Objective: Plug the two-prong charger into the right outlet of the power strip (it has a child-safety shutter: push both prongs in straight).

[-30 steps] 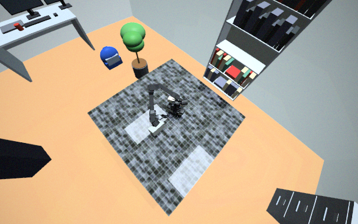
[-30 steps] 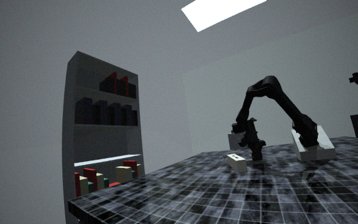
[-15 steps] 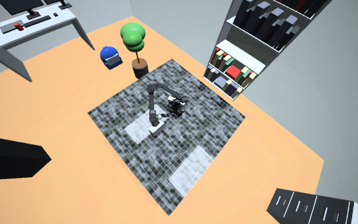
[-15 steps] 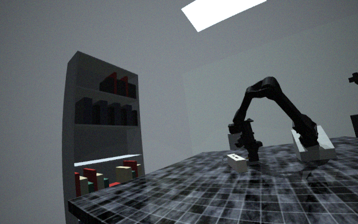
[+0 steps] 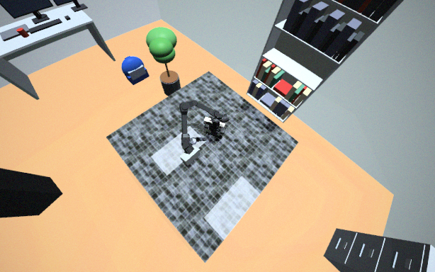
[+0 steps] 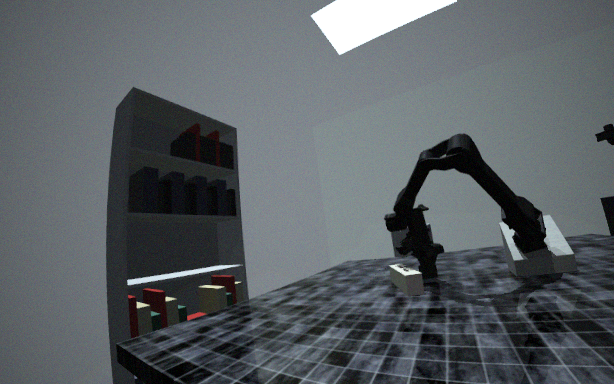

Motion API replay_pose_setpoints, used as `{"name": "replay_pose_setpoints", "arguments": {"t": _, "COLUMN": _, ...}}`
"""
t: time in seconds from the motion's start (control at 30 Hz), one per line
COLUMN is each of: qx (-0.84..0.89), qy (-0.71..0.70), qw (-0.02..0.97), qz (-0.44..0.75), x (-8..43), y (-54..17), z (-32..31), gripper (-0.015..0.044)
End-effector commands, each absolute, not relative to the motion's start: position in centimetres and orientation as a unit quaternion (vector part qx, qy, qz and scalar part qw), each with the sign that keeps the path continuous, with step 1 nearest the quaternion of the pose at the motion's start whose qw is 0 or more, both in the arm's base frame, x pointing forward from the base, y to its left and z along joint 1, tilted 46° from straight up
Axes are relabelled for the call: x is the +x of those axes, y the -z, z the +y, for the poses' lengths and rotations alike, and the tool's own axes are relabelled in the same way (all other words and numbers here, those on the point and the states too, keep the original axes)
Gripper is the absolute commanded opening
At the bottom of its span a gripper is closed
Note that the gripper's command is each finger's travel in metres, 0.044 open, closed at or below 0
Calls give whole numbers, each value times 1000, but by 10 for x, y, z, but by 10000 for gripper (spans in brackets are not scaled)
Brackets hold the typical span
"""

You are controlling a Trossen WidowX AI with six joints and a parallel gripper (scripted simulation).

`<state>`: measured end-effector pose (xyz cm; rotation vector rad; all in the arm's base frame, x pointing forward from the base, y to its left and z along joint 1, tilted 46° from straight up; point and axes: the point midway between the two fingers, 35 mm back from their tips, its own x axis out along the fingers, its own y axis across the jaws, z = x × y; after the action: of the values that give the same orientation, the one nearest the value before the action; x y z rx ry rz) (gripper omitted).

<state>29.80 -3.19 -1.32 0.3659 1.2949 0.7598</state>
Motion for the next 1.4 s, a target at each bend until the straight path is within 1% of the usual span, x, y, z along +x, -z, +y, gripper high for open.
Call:
{"name": "replay_pose_setpoints", "arguments": {"t": 0.0, "qx": 167, "qy": -344, "qw": 717, "qz": 583, "x": 304, "y": 11, "z": -31, "gripper": 0}}
{"name": "replay_pose_setpoints", "arguments": {"t": 0.23, "qx": 165, "qy": -347, "qw": 718, "qz": 581, "x": 312, "y": 9, "z": -29, "gripper": 0}}
{"name": "replay_pose_setpoints", "arguments": {"t": 1.37, "qx": 165, "qy": -347, "qw": 718, "qz": 581, "x": 316, "y": 7, "z": -28, "gripper": 0}}
